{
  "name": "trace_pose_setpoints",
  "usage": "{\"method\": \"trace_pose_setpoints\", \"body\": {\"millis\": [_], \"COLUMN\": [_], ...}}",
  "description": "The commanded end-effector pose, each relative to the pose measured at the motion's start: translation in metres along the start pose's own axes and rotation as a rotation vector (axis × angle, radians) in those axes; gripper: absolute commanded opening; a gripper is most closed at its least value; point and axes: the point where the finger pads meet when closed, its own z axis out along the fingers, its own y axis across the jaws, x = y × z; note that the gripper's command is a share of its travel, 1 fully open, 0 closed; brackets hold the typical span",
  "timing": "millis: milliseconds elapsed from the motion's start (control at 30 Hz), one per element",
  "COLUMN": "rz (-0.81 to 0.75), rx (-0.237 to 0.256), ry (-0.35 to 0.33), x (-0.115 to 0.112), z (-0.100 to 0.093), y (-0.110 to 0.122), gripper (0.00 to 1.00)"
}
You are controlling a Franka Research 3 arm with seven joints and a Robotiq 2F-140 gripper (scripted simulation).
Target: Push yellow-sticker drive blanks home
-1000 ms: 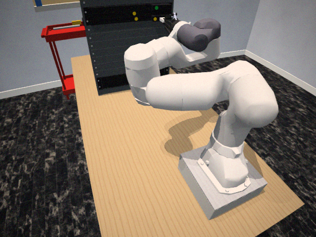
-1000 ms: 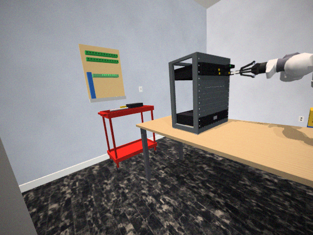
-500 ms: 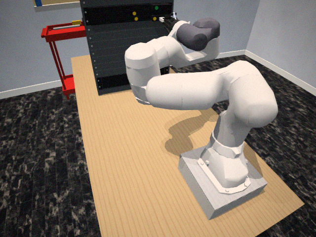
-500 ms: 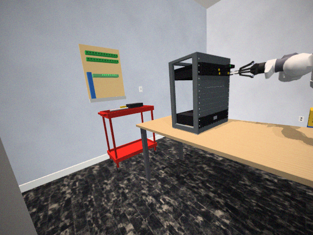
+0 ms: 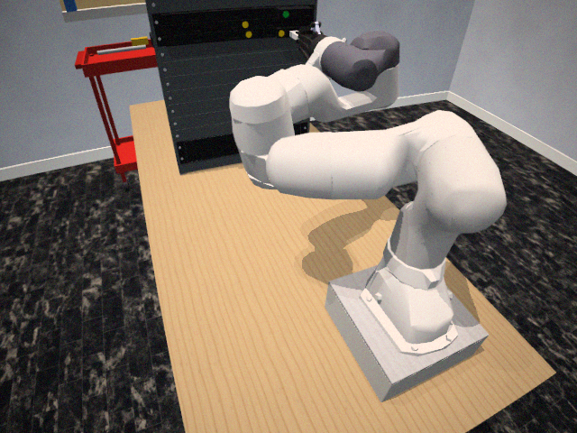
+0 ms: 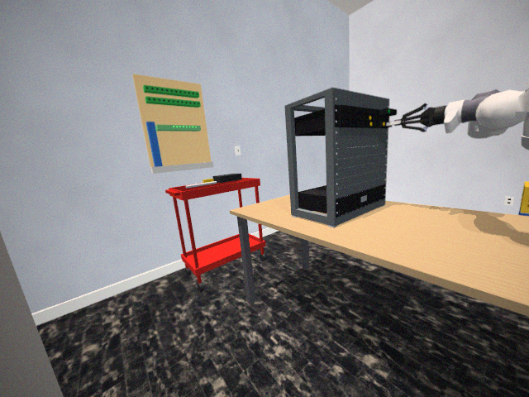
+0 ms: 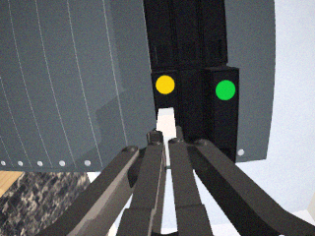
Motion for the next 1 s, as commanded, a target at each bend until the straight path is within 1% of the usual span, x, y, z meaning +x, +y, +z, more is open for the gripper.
{"method": "trace_pose_setpoints", "body": {"millis": [0, 967], "rz": [0.002, 0.002], "rx": [-0.007, -0.007], "ry": [-0.016, -0.016], "x": [-0.0058, -0.0081], "z": [0.0024, 0.0084], "y": [0.0044, 0.0059], "gripper": [0.0, 0.0]}}
